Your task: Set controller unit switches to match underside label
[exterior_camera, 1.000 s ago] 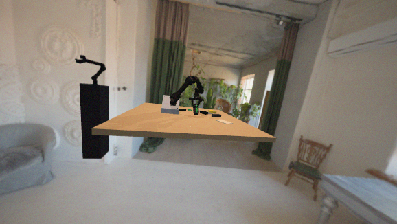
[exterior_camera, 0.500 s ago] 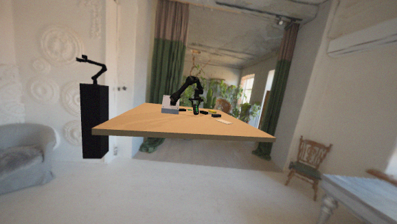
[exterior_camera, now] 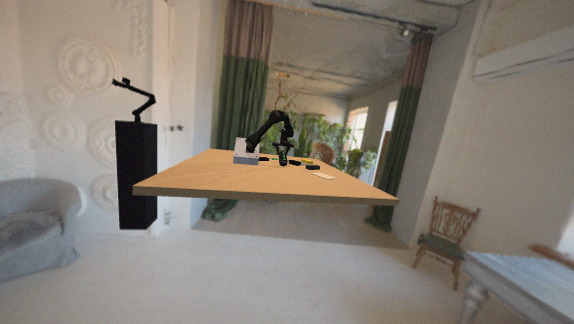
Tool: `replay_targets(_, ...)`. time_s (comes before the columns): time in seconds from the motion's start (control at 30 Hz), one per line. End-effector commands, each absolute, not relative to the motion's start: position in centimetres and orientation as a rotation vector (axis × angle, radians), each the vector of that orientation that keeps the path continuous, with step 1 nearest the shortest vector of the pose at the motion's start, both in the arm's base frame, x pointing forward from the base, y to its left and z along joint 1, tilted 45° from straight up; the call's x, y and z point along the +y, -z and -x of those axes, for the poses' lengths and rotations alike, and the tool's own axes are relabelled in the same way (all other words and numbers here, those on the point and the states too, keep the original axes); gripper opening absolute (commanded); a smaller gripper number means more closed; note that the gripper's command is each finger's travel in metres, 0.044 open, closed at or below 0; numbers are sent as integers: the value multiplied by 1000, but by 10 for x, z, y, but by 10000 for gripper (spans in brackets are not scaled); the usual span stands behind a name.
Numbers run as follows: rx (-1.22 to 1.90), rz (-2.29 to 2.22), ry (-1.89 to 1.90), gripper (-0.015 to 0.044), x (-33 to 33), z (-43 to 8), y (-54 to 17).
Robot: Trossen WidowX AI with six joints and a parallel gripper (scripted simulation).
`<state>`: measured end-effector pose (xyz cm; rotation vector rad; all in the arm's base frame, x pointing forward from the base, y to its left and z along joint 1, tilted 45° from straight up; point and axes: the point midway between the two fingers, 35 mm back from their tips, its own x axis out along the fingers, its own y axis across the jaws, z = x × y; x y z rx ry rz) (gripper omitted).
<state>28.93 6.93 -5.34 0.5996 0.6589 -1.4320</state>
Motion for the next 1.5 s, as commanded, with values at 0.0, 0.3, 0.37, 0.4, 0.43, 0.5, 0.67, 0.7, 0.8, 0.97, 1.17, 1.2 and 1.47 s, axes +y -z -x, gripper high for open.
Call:
replay_targets(0.0, 650, -580, 1452, 338, 62, -286, 58)
replay_targets(0.3, 650, -580, 1452, 338, 61, -286, 65)
replay_targets(0.37, 650, -581, 1452, 338, 61, -286, 66)
replay_targets(0.4, 650, -581, 1452, 338, 60, -286, 67)
replay_targets(0.43, 650, -581, 1452, 338, 60, -286, 68)
replay_targets(0.5, 650, -581, 1452, 338, 60, -286, 69)
replay_targets(0.67, 649, -581, 1452, 338, 59, -286, 73)
replay_targets(0.7, 649, -581, 1452, 338, 59, -286, 74)
replay_targets(0.8, 649, -581, 1452, 338, 58, -286, 76)
replay_targets(0.97, 649, -581, 1452, 338, 57, -286, 80)
replay_targets(1.17, 649, -581, 1452, 338, 56, -286, 84)
replay_targets(1.2, 649, -581, 1452, 338, 56, -286, 85)
replay_targets(1.47, 649, -581, 1452, 338, 54, -286, 90)
